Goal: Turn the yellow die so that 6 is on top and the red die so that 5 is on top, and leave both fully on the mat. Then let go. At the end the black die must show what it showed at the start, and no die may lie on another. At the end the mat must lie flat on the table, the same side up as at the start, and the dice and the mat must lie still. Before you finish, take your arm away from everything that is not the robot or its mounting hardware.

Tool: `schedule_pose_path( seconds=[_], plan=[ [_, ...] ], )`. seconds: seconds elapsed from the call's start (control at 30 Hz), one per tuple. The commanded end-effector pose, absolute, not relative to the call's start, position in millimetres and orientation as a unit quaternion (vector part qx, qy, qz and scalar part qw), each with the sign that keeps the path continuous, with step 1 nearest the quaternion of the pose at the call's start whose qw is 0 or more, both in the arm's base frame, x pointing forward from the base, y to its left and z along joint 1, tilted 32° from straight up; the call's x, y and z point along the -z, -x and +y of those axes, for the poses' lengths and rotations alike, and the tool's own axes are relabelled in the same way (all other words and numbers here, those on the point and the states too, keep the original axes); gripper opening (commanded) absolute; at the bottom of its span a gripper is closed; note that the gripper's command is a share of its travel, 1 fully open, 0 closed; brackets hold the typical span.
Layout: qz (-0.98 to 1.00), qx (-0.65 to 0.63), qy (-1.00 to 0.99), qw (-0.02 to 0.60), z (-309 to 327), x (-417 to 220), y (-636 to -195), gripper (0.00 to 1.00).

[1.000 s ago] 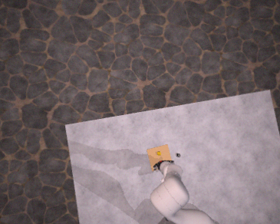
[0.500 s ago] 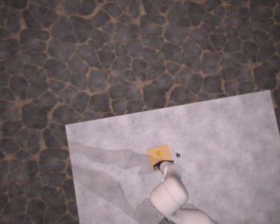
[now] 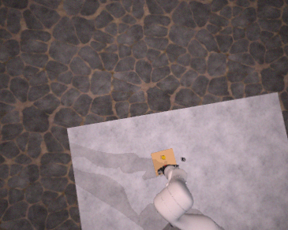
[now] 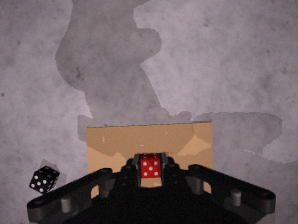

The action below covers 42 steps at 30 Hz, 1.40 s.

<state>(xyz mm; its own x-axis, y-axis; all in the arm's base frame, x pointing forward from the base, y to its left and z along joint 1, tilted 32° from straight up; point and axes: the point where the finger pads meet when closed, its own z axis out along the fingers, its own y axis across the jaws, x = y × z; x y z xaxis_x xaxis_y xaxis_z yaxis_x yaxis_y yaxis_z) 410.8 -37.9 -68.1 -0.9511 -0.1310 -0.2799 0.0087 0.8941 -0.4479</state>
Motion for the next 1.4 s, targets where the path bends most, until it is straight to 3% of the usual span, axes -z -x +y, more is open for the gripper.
schedule_pose_path(
  seconds=[0.0, 0.9, 1.03, 1.17, 1.37],
  plan=[
    [0.961, 0.228, 0.032, 0.154, -37.5, 67.7, -411.1, 0.15],
    [0.961, 0.228, 0.032, 0.154, -37.5, 67.7, -411.1, 0.15],
    [0.961, 0.228, 0.032, 0.154, -37.5, 67.7, -411.1, 0.23],
    [0.961, 0.228, 0.032, 0.154, -37.5, 67.7, -411.1, 0.23],
    [0.961, 0.228, 0.032, 0.154, -37.5, 67.7, -411.1, 0.31]
  ],
)
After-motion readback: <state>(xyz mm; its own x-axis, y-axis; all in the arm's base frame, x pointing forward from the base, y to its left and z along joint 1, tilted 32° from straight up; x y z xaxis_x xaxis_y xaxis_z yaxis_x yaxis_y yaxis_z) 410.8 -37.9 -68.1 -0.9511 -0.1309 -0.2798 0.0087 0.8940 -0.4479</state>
